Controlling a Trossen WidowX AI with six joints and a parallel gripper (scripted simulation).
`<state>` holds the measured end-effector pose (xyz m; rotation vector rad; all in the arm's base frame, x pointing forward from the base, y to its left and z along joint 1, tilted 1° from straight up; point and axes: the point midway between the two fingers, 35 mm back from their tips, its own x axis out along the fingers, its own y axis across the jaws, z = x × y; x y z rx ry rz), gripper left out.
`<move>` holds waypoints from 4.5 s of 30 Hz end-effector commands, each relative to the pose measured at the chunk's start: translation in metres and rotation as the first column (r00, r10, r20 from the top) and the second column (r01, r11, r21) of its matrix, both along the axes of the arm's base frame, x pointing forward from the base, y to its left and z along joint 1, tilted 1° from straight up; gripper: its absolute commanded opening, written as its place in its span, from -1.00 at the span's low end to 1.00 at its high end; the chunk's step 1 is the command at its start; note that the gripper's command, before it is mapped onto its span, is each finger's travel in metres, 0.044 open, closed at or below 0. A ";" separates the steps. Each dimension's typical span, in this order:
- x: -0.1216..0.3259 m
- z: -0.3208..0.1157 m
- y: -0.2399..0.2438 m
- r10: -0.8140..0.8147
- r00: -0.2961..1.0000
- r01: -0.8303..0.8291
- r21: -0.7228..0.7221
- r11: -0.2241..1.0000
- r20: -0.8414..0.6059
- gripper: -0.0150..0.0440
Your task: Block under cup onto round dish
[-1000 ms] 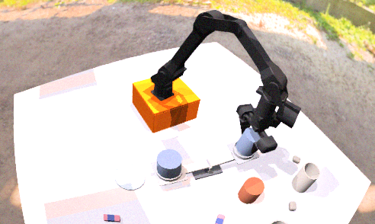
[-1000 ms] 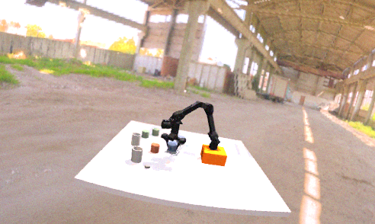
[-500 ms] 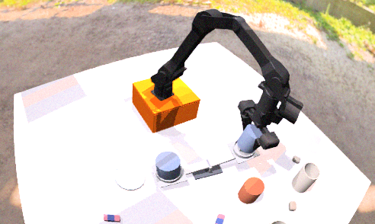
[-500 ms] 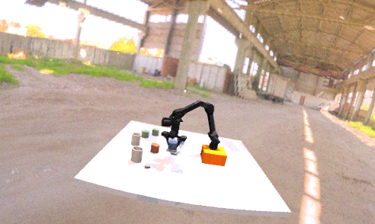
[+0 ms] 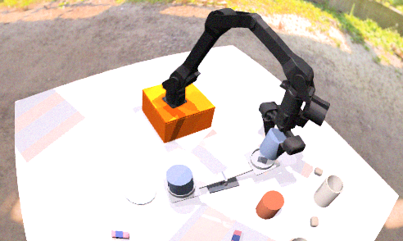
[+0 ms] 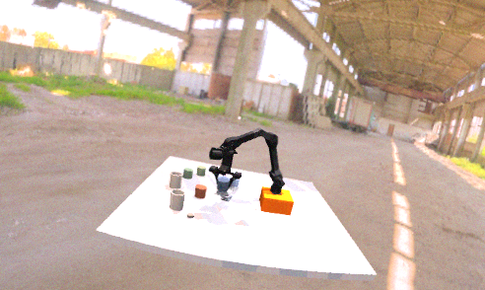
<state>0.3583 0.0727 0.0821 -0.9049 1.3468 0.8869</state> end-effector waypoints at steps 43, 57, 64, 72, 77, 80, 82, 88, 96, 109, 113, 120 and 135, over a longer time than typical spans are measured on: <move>-0.007 0.041 -0.001 0.000 1.000 0.000 -0.001 1.000 -0.002 -0.49; -0.007 0.041 -0.001 0.000 1.000 0.000 -0.001 1.000 -0.002 -0.49; -0.007 0.041 -0.001 0.000 1.000 0.000 -0.001 1.000 -0.002 -0.49; -0.007 0.041 -0.001 0.000 1.000 0.000 -0.001 1.000 -0.002 -0.49; -0.007 0.041 -0.001 0.000 1.000 0.000 -0.001 1.000 -0.002 -0.49; -0.007 0.041 -0.001 0.000 1.000 0.000 -0.001 1.000 -0.002 -0.49; -0.007 0.041 -0.001 0.000 1.000 0.000 -0.001 1.000 -0.002 -0.49; -0.008 0.039 0.001 0.000 1.000 0.000 0.000 1.000 -0.002 -0.49; -0.019 0.020 0.032 0.001 1.000 -0.001 0.002 1.000 0.000 -0.49; -0.045 -0.011 0.077 0.007 1.000 -0.007 0.004 1.000 0.002 -0.49; -0.055 -0.020 0.089 0.006 1.000 -0.006 0.007 1.000 0.002 -0.49; -0.074 -0.035 0.109 0.005 1.000 -0.005 0.011 1.000 0.003 -0.49; -0.096 -0.068 0.128 0.004 1.000 -0.004 0.016 1.000 0.002 -0.49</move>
